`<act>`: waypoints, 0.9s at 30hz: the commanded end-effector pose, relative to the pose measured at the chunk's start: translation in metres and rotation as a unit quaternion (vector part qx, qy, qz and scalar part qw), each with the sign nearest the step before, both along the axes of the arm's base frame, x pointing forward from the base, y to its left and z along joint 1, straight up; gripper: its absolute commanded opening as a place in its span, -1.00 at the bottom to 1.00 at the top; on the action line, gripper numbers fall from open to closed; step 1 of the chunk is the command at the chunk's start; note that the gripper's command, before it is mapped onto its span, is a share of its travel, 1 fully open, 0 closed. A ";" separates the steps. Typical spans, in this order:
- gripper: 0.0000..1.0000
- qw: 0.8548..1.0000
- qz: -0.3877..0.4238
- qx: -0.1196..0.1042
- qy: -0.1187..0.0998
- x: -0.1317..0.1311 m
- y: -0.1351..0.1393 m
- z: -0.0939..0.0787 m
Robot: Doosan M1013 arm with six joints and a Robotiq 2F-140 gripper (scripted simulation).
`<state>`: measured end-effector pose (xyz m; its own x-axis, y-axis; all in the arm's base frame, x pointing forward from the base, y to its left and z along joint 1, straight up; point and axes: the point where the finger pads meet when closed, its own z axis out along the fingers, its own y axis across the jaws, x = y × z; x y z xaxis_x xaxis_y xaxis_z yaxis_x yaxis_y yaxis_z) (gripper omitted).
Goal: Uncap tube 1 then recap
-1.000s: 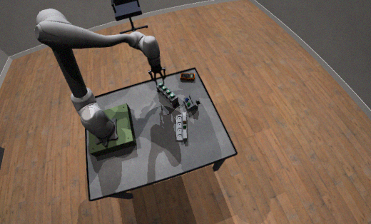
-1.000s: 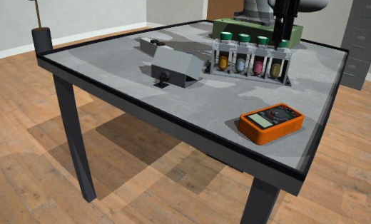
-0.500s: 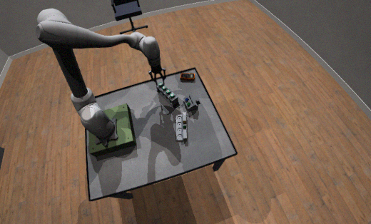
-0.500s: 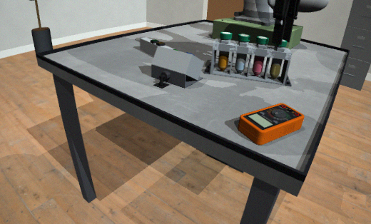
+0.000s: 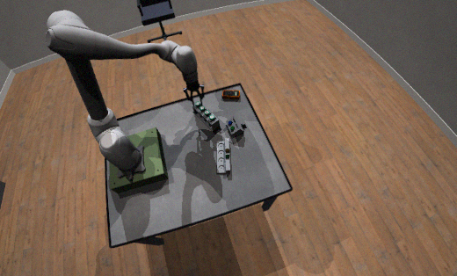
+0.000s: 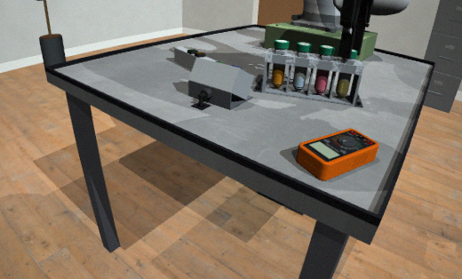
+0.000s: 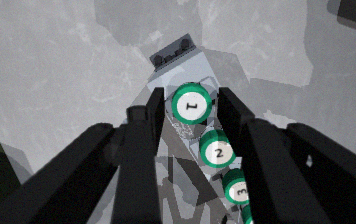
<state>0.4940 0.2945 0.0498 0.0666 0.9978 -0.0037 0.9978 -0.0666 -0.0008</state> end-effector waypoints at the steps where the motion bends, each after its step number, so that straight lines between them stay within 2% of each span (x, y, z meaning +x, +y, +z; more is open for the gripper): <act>1: -0.41 1.000 0.000 0.000 0.000 0.000 0.000 0.000; 14: -0.41 1.000 0.000 0.000 0.000 0.000 0.000 0.000; 19: -0.41 0.992 0.125 0.000 0.000 0.000 0.000 0.000; 24: -0.41 0.969 0.247 0.001 0.000 0.000 0.000 0.000; 26: -0.41 0.969 0.247 0.001 0.000 0.000 0.000 0.000; 27: -0.41 0.962 0.271 0.001 0.000 0.000 0.000 0.000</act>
<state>0.4939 0.2947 0.0496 -0.3637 0.9312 -0.0244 0.9315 0.3639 0.0015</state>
